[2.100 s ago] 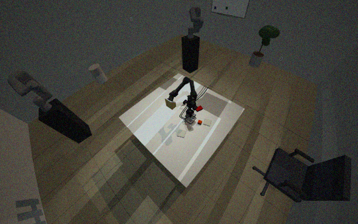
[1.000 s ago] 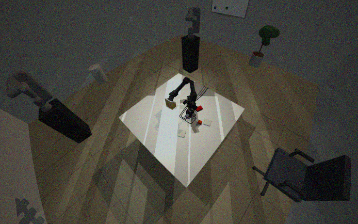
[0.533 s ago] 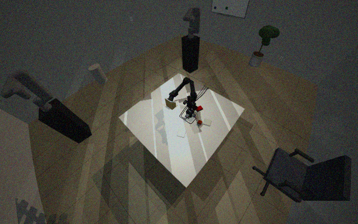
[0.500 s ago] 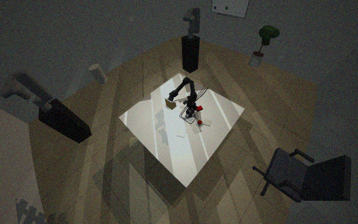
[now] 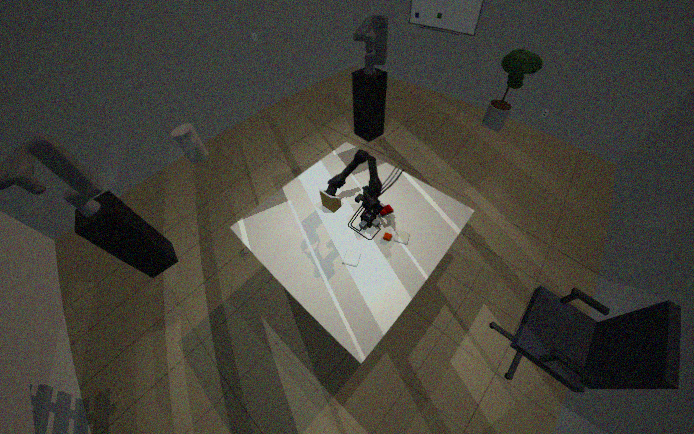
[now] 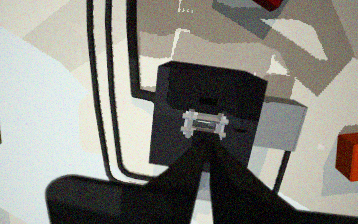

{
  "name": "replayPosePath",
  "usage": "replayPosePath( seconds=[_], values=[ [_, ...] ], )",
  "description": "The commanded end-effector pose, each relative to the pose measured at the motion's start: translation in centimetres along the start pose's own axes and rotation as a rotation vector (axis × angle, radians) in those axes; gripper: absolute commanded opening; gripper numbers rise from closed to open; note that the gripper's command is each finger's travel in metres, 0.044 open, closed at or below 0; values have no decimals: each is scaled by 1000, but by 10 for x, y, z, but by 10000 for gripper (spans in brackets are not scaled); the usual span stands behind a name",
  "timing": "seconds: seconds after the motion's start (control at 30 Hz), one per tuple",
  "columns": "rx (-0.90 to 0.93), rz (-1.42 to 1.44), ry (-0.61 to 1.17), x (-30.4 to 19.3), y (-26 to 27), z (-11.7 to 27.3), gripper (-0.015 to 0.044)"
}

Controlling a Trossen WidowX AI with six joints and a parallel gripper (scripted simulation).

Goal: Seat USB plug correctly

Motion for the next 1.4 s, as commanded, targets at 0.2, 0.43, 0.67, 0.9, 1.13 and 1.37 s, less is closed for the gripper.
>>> replayPosePath(
  seconds=[0.2,0.43,0.67,0.9,1.13,1.37],
  values=[
    [0,2,-12,1,0,-2,0],
    [0,2,-12,1,0,-2,0],
    [0,2,-12,1,0,-3,0],
    [0,2,-12,1,0,-4,0],
    [0,2,-12,1,0,-5,0],
    [0,2,-12,1,0,-6,0]
  ],
)
Point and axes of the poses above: the point midway between the two fingers, 35 mm back from their tips, its own z axis back along the fingers, its own y axis across the jaws, x = y × z, the point moved 1 cm from there along z, back along the fingers, and after that the axes turned 2 degrees about z, right-handed, at the moved point
